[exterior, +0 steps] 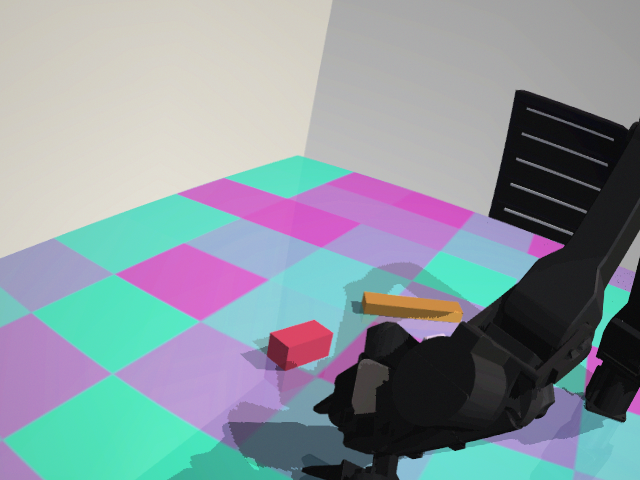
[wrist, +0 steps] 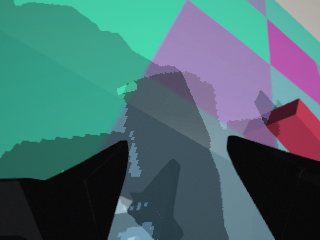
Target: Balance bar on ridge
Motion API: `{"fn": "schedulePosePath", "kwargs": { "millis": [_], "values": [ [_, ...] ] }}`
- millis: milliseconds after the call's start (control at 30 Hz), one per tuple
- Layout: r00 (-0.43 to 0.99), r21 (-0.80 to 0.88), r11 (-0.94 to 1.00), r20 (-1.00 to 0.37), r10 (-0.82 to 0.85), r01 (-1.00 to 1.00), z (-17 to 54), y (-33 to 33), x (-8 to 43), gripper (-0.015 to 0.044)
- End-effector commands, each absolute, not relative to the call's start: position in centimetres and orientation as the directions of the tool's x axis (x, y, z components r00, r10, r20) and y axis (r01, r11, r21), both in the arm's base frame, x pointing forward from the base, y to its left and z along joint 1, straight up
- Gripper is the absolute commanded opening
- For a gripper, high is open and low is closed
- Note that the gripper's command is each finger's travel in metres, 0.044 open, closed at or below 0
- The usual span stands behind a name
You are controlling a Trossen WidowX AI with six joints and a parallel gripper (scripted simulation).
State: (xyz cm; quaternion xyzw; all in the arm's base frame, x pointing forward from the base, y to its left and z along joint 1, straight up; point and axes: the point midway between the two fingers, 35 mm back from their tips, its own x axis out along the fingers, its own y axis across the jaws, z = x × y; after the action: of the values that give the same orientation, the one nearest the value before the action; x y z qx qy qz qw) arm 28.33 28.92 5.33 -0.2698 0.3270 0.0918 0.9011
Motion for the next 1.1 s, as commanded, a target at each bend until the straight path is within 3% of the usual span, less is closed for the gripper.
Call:
{"fn": "schedulePosePath", "kwargs": {
  "millis": [0,1067],
  "values": [
    [0.74,-0.437,0.829,-0.671,-0.042,-0.349,5.6,27.5,29.9,0.0315],
    [0.473,-0.405,0.797,-0.864,-0.173,-0.448,7.7,15.8,37.3,0.0315]
  ]
}}
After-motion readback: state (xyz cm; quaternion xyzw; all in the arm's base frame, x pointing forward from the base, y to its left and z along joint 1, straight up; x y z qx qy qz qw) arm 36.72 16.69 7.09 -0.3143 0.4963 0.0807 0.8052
